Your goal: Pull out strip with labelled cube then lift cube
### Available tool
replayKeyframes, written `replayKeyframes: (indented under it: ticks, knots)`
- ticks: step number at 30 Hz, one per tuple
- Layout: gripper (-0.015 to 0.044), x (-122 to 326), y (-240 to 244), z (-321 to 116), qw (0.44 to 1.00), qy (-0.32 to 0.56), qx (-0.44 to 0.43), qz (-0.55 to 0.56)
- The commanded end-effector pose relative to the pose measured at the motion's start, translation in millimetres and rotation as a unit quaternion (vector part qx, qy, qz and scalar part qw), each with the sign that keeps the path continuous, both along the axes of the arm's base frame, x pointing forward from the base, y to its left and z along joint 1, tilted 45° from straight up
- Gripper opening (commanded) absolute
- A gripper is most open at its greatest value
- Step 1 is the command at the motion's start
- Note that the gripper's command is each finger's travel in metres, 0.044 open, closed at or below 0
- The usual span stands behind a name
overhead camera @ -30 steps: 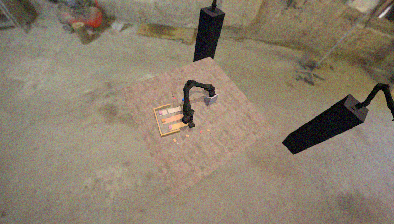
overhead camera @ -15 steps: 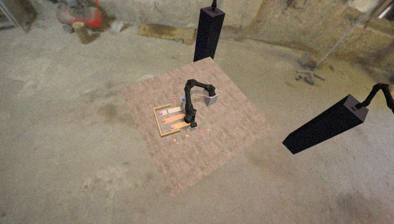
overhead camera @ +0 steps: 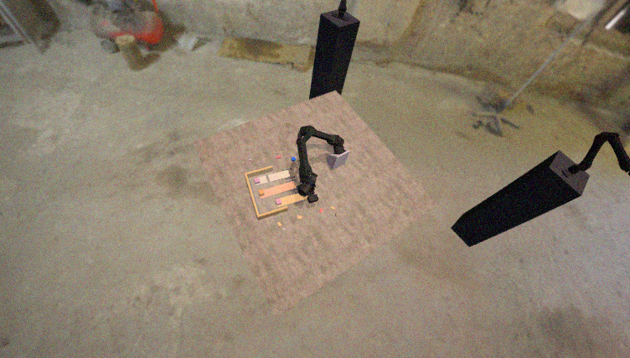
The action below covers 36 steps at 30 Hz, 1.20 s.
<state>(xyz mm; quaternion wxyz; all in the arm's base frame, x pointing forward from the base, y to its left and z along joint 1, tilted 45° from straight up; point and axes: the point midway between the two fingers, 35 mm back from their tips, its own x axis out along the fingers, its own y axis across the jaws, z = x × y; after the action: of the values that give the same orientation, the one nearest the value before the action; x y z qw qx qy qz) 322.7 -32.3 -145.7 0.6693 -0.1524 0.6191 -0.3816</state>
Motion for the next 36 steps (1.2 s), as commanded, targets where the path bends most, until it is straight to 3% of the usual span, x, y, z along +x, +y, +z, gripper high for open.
replayKeyframes:
  ticks: [1, 36]
  knots:
    - [0.0000, -17, -3, -4, 1.000, 0.013, 0.001, -0.009]
    - [0.0000, -62, 10, -11, 1.000, 0.014, 0.002, -0.009]
